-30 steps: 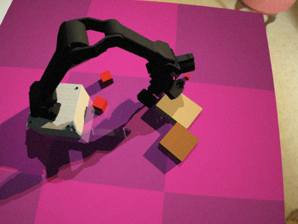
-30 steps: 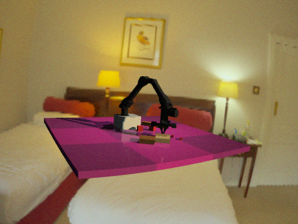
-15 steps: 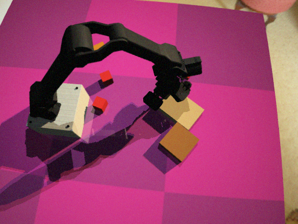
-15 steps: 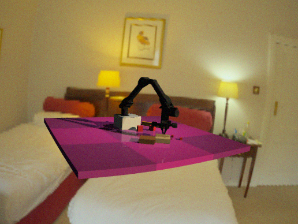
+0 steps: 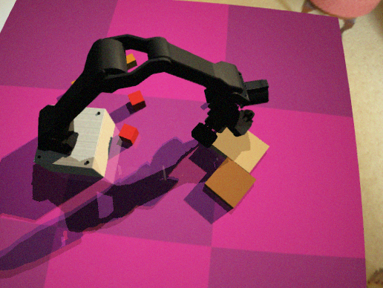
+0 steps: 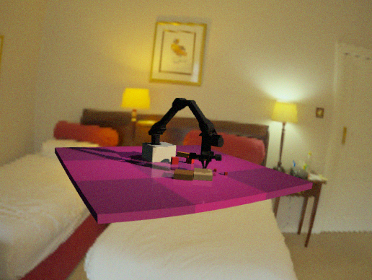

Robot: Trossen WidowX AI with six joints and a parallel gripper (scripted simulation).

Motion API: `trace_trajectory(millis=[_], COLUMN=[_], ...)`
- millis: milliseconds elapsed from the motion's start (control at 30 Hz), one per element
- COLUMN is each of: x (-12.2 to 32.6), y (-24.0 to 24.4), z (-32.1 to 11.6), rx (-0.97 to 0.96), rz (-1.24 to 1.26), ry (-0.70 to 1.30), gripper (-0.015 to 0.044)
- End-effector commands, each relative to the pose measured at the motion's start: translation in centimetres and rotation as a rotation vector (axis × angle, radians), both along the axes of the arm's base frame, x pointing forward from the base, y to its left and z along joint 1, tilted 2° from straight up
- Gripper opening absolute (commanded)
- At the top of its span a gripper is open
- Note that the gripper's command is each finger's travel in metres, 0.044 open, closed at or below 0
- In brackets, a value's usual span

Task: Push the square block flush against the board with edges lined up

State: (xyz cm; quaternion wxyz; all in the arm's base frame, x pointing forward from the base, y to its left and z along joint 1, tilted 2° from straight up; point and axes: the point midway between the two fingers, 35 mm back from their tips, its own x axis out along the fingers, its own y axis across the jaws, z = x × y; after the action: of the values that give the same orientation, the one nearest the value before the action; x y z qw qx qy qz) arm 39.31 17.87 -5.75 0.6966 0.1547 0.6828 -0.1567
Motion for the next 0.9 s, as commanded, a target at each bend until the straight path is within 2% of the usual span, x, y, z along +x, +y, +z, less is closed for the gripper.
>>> trace_trajectory(millis=[0, 467, 867], x=[0.4, 2.4, 1.1], y=[-0.7, -1.9, -1.0], z=[-0.7, -0.6, -0.7], rx=[-0.012, -0.013, -0.013], rz=[-0.001, -0.002, -0.001], ry=[0.014, 0.012, 0.013], gripper=[0.0, 0.0, 0.0])
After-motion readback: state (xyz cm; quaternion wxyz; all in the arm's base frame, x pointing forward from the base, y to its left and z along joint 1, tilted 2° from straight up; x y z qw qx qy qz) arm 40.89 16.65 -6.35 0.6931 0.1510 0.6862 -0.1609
